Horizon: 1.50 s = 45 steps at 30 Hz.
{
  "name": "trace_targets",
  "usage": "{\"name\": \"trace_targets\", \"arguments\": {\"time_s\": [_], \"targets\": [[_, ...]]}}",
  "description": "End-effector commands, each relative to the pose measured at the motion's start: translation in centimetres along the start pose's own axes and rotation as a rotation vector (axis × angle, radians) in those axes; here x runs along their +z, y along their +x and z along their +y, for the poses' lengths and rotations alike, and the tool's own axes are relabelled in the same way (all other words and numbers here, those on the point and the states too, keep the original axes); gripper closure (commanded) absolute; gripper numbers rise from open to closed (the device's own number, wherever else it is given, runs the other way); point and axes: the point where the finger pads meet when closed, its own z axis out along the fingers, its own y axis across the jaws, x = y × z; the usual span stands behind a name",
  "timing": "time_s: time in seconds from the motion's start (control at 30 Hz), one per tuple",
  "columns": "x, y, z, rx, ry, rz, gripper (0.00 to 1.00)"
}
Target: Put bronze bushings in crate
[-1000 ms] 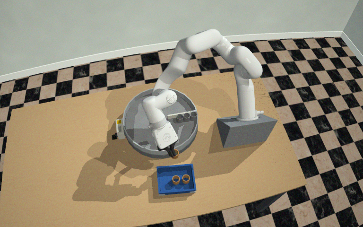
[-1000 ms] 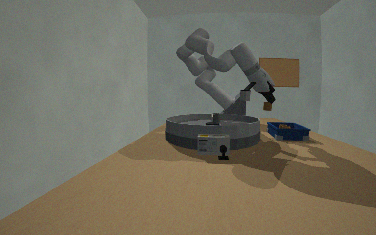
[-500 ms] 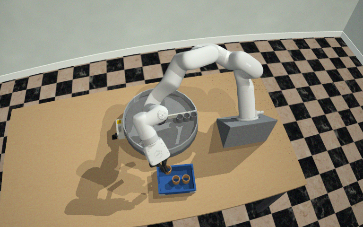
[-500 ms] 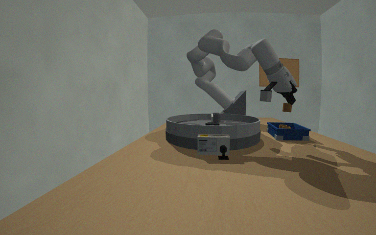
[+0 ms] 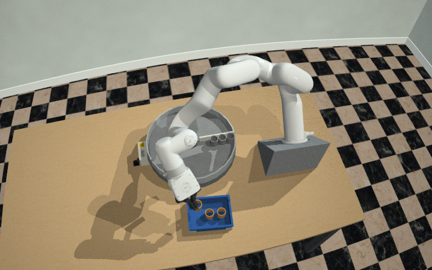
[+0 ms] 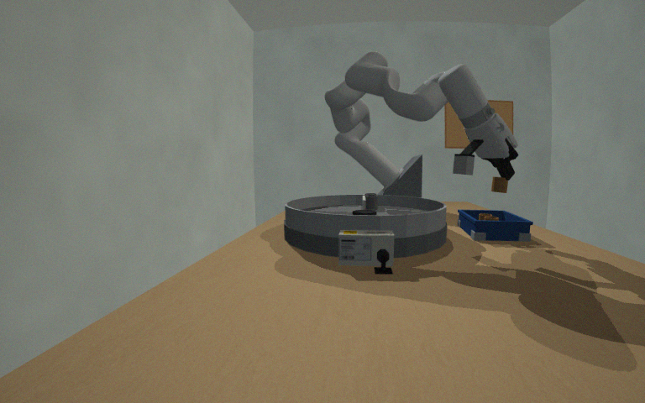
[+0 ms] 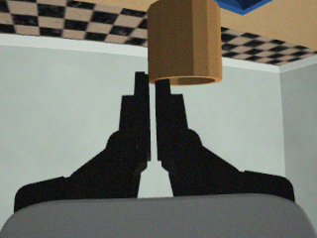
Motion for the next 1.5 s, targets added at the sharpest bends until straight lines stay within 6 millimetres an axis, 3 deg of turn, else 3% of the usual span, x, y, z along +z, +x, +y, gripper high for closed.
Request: {"name": "trace_targets", "arguments": {"time_s": [0.0, 0.37, 0.67, 0.87, 1.47], "targets": [[-0.2, -0.1, -0.1, -0.002, 0.004, 0.000, 1.00], [0.1, 0.1, -0.1, -0.002, 0.004, 0.000, 1.00], [3.6, 3.1, -0.2, -0.002, 0.004, 0.000, 1.00], [4.6, 3.8, -0.2, -0.002, 0.004, 0.000, 1.00], [4.7, 3.9, -0.2, -0.002, 0.004, 0.000, 1.00]]}}
